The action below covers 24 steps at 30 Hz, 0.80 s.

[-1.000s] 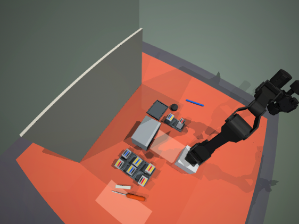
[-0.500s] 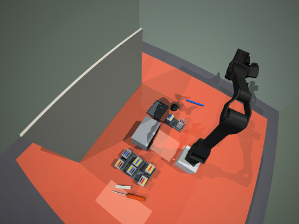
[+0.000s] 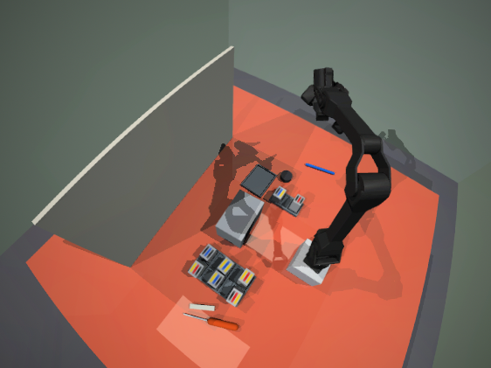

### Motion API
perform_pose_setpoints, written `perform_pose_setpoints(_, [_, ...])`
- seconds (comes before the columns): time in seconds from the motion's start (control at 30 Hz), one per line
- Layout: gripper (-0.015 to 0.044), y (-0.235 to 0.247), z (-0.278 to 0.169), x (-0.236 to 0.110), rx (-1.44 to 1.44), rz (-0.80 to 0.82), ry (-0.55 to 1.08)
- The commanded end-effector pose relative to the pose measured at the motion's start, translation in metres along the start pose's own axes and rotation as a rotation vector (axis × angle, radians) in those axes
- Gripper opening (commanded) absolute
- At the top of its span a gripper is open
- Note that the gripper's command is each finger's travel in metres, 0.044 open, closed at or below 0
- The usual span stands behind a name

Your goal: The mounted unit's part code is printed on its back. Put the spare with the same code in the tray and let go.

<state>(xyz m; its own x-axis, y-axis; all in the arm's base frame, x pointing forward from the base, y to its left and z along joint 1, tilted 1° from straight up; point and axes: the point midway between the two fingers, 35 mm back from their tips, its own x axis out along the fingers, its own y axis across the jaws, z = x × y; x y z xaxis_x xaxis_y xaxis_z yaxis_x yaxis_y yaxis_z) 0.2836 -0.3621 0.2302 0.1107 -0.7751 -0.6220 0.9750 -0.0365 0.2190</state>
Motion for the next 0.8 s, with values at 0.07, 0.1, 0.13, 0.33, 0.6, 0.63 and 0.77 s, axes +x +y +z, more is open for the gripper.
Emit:
perform_pose_setpoints(0.07, [0.044,0.055,-0.076,-0.042,-0.331,0.137,0.175])
perform_pose_setpoints(0.1, [0.044,0.062,-0.09,-0.05,-0.39,0.16,0.203])
perform_pose_setpoints(0.13, [0.044,0.068,-0.104,-0.059,-0.45,0.183,0.231])
perform_pose_setpoints(0.33, [0.044,0.094,-0.188,-0.119,-0.842,0.335,0.406])
perform_pose_setpoints(0.6, [0.044,0.087,-0.287,-0.211,-1.366,0.539,0.604])
perform_pose_setpoints(0.63, [0.044,0.083,-0.297,-0.223,-1.428,0.563,0.624])
perform_pose_setpoints(0.77, [0.044,0.063,-0.334,-0.266,-1.667,0.653,0.713])
